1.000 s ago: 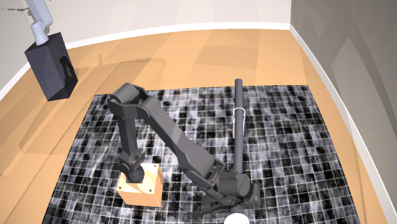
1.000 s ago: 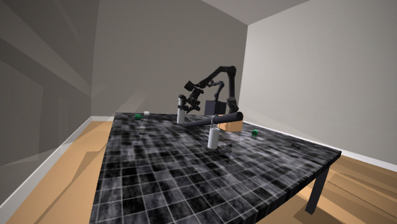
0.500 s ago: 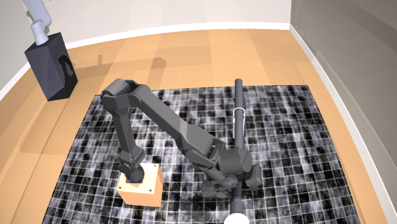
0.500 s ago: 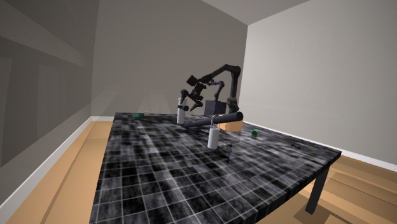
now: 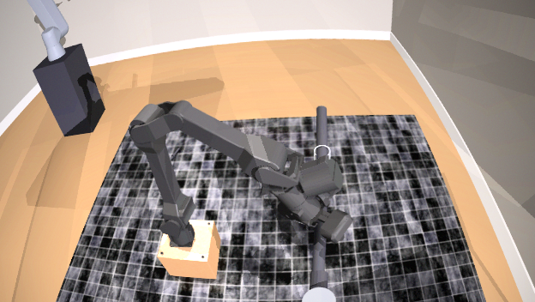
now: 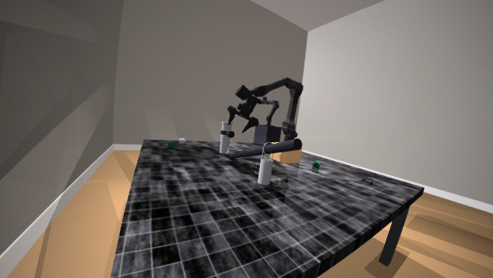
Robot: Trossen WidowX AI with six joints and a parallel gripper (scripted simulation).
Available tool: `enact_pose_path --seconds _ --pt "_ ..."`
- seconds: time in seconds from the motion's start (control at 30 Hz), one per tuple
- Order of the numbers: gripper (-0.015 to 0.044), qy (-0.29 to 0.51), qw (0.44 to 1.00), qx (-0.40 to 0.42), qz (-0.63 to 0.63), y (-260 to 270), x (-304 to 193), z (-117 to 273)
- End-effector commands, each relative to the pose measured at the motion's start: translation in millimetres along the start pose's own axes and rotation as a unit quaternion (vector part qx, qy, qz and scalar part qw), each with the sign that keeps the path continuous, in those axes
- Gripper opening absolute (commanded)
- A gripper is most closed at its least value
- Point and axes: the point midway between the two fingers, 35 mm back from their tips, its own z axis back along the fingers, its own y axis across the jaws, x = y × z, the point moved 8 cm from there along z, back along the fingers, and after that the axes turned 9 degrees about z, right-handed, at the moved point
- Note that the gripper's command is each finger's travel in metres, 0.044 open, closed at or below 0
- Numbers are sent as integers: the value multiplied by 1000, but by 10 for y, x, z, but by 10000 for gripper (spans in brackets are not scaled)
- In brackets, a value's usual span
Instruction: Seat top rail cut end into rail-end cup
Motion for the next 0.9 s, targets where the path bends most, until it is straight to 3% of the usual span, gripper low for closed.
enact_pose_path --seconds 0.0,0.1,0.6,0.73,0.87 --pt "440 -16 953 2 -302 174 463 465" --pt "440 -17 934 5 -357 220 534 547" --pt "440 -15 936 7 -351 220 539 541" --pt "440 14 967 29 -252 203 576 411" --pt "440 54 993 81 -67 191 635 164"
